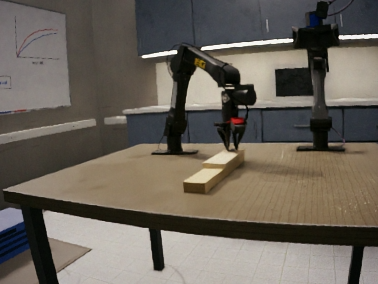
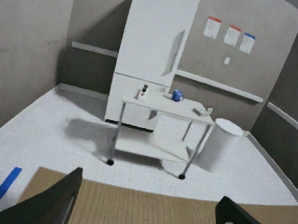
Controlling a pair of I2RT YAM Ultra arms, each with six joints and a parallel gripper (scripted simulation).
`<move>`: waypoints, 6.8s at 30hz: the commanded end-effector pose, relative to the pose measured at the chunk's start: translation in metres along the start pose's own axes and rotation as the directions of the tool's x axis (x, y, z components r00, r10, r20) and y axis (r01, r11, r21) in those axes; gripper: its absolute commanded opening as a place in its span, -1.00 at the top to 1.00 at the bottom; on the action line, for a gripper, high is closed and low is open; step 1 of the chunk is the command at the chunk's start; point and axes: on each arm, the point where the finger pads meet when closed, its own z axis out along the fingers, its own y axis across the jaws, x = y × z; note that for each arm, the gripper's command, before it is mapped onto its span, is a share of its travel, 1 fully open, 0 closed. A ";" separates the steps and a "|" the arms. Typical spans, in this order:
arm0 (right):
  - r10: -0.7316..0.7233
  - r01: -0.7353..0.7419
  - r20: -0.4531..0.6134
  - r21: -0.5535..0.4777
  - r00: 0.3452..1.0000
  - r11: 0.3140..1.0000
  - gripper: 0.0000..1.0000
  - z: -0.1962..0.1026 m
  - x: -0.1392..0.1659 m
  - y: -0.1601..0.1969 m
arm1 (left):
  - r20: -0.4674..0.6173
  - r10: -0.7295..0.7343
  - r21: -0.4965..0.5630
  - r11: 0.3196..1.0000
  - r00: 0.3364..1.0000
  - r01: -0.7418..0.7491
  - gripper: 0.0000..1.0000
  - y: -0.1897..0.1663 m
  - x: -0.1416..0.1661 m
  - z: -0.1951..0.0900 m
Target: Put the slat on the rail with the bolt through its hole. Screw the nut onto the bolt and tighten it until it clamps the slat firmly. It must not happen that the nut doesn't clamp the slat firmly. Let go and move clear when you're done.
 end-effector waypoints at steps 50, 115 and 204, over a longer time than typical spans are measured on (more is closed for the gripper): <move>-0.998 0.997 0.020 0.035 -0.064 -0.063 0.32 -0.015 -0.006 0.005 | 0.012 0.000 0.000 1.000 1.000 0.000 -1.00 0.000 -0.005 -0.001; -0.999 0.998 0.009 0.034 -0.051 -0.050 0.55 -0.004 -0.008 0.002 | 0.012 0.000 0.000 1.000 1.000 0.000 -1.00 0.000 -0.005 -0.001; 0.273 -0.273 0.012 -0.010 0.962 0.962 0.78 -0.003 -0.007 0.002 | 0.012 0.000 0.000 1.000 1.000 0.000 -1.00 0.000 -0.005 -0.001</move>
